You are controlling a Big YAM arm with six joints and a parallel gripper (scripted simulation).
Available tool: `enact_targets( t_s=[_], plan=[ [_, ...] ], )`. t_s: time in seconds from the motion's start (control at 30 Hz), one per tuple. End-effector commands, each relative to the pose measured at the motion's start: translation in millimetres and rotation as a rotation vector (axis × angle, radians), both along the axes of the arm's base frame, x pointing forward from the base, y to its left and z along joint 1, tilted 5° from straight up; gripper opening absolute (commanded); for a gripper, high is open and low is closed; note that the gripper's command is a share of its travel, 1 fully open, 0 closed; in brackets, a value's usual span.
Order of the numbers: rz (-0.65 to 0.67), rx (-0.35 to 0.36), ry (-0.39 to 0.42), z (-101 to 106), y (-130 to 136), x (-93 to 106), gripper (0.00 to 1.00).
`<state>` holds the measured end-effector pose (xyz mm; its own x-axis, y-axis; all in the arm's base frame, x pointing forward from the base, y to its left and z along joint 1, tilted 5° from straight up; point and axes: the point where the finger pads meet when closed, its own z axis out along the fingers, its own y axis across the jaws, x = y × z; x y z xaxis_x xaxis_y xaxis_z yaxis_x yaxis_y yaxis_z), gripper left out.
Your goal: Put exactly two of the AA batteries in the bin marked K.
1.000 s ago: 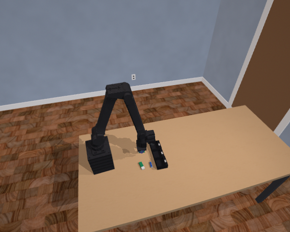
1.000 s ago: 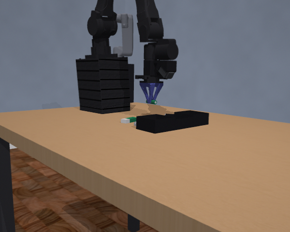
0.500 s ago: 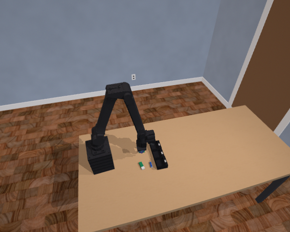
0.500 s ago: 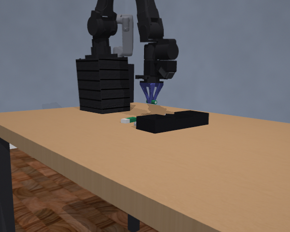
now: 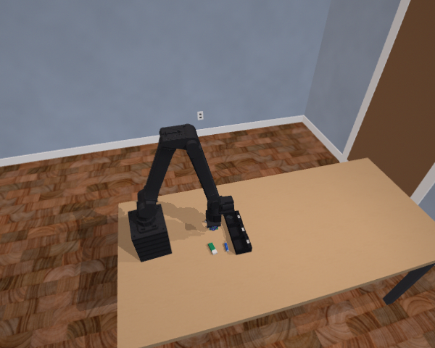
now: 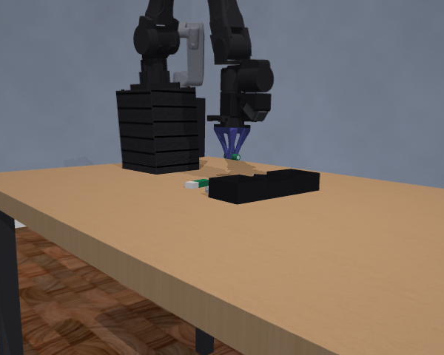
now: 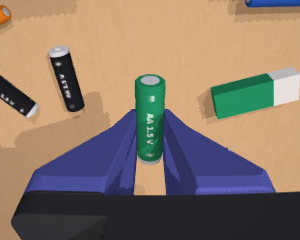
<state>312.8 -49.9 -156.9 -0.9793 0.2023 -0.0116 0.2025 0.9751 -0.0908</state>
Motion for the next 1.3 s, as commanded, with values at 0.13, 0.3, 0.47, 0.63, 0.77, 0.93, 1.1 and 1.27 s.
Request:
enact_targets(
  t_s=[0.13, 0.3, 0.47, 0.63, 0.77, 0.93, 1.1, 1.27],
  plan=[
    [0.000, -0.003, -0.012, 3, -39, 42.0, 0.09],
    [0.000, -0.003, -0.014, 5, -57, 59.4, 0.09],
    [-0.220, -0.003, -0.037, 7, -75, 76.7, 0.09],
    [-0.348, -0.005, -0.054, 10, -98, 98.2, 0.09],
    [-0.459, -0.006, -0.068, 12, -116, 115.3, 0.09],
    [-0.583, -0.008, -0.094, 13, -111, 124.4, 0.09],
    [-0.718, -0.007, -0.108, 13, -116, 122.2, 0.09],
    [-0.848, -0.005, -0.119, 12, -116, 121.8, 0.09]
  ],
)
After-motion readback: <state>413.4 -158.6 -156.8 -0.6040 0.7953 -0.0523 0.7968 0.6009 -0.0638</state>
